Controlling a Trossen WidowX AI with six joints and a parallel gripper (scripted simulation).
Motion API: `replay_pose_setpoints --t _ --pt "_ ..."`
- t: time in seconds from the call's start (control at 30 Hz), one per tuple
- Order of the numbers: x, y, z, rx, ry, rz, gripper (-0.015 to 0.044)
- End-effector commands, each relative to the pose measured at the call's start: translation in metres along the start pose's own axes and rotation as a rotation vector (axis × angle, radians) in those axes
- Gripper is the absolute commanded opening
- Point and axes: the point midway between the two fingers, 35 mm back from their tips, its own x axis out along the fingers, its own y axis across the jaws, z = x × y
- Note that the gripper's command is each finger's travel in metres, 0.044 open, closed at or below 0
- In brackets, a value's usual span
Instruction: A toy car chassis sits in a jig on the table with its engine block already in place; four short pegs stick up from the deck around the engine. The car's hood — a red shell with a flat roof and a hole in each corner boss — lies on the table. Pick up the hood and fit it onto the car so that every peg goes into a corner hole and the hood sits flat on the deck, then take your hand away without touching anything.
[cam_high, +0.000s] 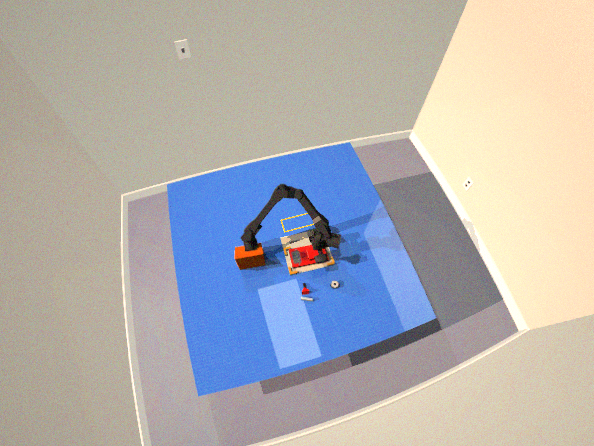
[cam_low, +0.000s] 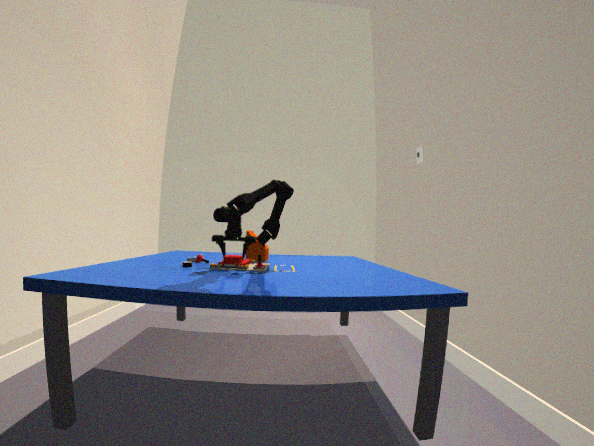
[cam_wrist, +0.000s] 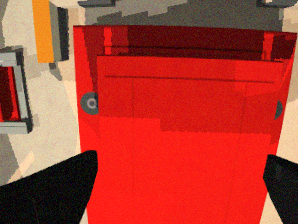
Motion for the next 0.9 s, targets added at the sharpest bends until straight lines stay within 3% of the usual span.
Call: replay_pose_setpoints --t 0.0,0.3,0.87 --pt "0.0 0.0 0.0 0.0 0.0 0.0 0.044" --pt "-0.07 0.0 0.0 0.001 -0.006 -0.01 0.044" --pt "-0.073 0.0 -0.001 0.001 -0.006 -0.01 0.044"
